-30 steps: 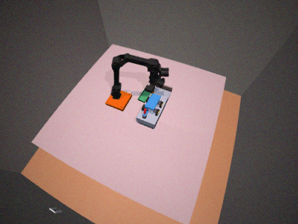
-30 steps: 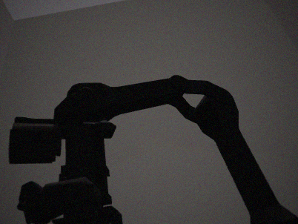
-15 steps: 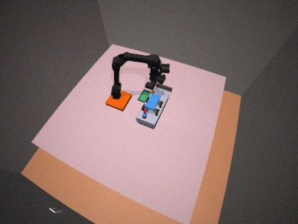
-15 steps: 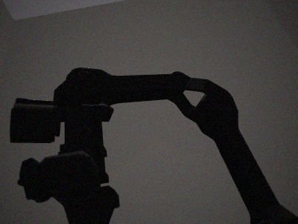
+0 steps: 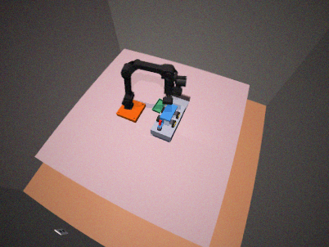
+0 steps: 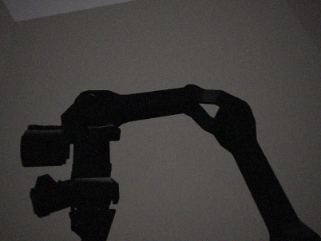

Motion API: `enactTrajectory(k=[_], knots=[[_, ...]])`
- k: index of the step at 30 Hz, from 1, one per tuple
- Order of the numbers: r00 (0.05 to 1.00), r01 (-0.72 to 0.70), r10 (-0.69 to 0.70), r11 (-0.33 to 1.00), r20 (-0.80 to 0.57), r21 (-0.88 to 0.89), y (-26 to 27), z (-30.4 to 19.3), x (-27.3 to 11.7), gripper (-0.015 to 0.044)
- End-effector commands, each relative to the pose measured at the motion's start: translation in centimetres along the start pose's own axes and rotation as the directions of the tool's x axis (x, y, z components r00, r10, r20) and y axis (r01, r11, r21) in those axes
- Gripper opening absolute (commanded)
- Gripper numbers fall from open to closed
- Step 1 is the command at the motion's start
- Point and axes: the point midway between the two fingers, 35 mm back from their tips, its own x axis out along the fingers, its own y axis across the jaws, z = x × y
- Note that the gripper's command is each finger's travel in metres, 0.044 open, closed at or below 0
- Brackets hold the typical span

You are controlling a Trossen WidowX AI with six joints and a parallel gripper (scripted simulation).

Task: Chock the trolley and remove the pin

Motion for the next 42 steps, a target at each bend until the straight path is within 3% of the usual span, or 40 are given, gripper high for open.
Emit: enactTrajectory(k=[1, 12, 24, 31, 42], knots=[[1.000, 0.025, -0.025, 0.989, 0.001, -0.147, -1.9, 0.0, -0.3, 0.0190], [0.996, 0.055, -0.080, 0.842, -0.024, -0.537, -6.5, -0.6, -0.4, 0.0190], [0.989, 0.014, -0.134, 0.520, -0.066, -0.854, -11.4, -2.1, -0.7, 0.0190], [0.983, -0.041, -0.159, 0.306, -0.093, -0.951, -13.9, -3.2, -0.9, 0.0190], [0.983, -0.042, -0.160, 0.301, -0.094, -0.953, -14.0, -3.2, -0.5, 0.0190]])
